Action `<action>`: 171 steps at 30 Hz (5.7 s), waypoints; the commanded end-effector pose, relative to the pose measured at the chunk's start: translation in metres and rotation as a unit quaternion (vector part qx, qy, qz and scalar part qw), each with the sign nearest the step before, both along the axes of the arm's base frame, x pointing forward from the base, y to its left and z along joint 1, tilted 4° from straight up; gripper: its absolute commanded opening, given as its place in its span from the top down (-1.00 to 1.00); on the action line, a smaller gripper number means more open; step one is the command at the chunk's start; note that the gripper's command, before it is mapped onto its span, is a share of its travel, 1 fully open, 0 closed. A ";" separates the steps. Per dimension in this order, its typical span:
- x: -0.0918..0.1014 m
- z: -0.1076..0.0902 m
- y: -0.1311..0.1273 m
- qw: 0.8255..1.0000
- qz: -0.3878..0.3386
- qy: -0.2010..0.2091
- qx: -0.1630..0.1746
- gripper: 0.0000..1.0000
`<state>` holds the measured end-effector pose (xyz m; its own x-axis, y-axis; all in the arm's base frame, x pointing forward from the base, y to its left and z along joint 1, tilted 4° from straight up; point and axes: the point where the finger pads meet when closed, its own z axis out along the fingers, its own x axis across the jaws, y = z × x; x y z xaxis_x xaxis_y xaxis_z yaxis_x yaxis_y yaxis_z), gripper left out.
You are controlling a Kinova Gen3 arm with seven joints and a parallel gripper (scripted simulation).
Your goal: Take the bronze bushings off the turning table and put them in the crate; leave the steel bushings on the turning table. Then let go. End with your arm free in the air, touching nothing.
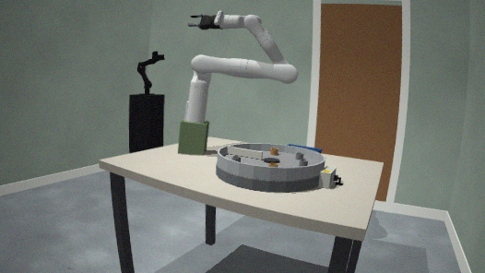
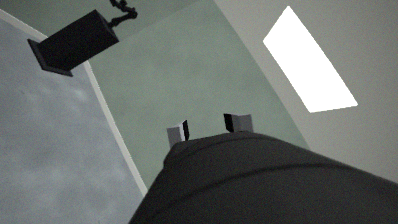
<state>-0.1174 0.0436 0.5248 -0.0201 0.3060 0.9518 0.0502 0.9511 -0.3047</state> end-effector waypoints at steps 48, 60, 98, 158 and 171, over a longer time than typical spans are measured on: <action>0.156 -0.066 -0.022 1.000 0.000 -0.001 0.000 -1.00; 0.209 -0.088 -0.030 1.000 0.000 -0.001 0.000 -1.00; 0.313 -0.132 -0.044 1.000 0.000 -0.001 0.000 -1.00; 0.374 -0.133 -0.055 0.999 0.003 0.041 0.002 -1.00; 0.394 -0.144 -0.057 0.999 0.003 0.041 0.002 -1.00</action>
